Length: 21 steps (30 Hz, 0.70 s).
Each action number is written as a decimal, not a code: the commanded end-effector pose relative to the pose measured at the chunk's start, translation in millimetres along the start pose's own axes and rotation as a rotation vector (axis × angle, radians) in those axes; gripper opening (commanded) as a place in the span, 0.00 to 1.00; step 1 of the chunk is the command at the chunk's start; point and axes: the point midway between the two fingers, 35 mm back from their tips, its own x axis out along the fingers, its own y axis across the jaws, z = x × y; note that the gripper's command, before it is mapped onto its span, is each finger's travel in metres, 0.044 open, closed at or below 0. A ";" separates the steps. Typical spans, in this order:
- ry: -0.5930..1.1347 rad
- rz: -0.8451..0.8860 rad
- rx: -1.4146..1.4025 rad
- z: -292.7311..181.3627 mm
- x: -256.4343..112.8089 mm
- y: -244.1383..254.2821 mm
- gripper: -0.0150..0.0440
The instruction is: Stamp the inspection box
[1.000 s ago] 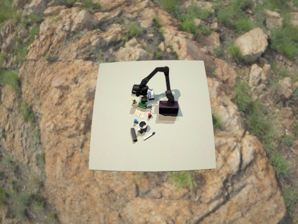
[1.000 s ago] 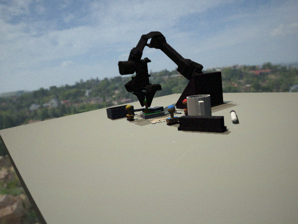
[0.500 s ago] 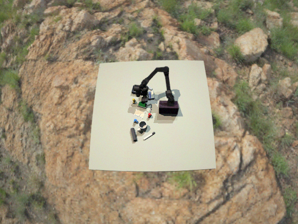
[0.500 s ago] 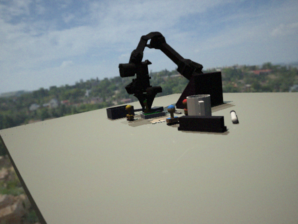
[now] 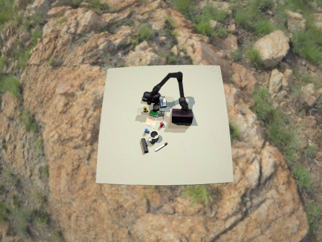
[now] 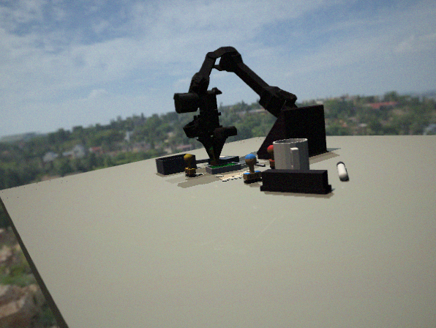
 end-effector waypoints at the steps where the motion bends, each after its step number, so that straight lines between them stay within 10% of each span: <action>1: 0.000 0.000 0.001 0.2 -0.1 -0.2 0.39; 4: 0.000 0.000 0.001 0.3 -0.8 -0.1 0.26; 21: -0.001 0.000 0.001 1.2 -8.9 0.7 0.25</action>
